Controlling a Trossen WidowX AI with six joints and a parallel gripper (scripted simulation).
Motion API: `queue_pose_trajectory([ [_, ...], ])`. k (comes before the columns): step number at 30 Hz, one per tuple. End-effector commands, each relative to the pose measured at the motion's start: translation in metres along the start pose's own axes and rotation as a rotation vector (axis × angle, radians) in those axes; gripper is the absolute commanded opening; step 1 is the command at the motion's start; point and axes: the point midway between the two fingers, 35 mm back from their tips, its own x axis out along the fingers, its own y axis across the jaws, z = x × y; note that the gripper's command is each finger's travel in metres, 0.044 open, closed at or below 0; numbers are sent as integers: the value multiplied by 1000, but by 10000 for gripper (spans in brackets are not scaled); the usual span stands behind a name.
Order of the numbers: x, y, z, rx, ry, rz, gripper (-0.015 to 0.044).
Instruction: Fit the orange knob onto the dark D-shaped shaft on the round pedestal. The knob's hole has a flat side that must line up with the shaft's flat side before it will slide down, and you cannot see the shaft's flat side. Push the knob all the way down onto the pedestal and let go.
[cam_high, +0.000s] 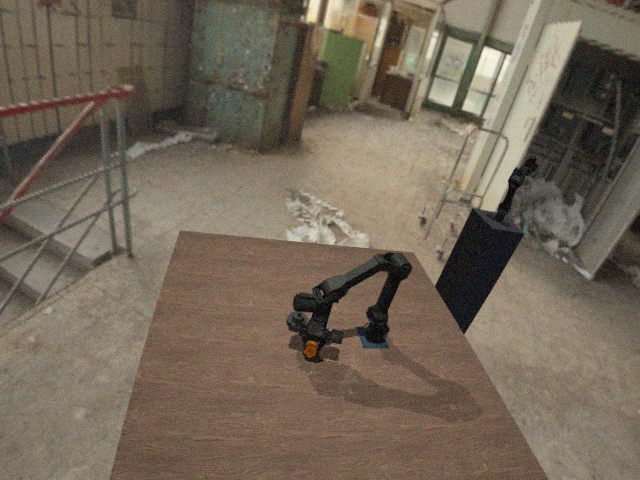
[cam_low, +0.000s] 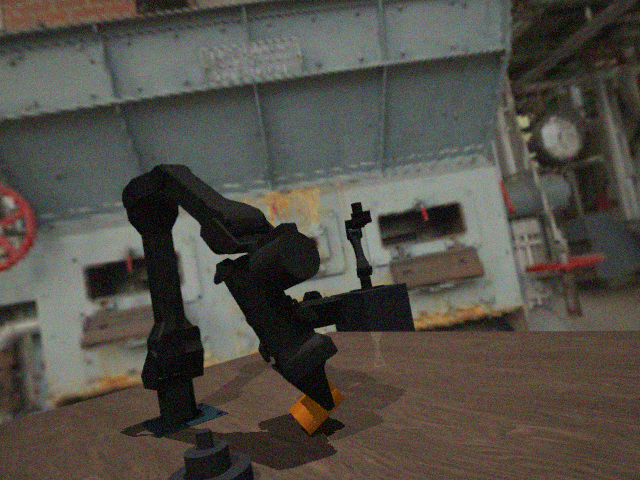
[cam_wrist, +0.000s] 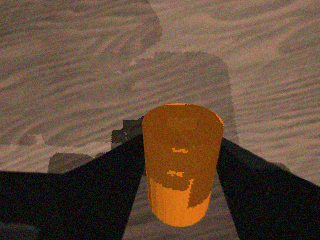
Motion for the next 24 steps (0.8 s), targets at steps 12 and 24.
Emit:
queue_pose_trajectory([
  [12,-7,0,-15,-3,-241,0,180],
  [24,-10,0,-28,-4,-443,2,180],
])
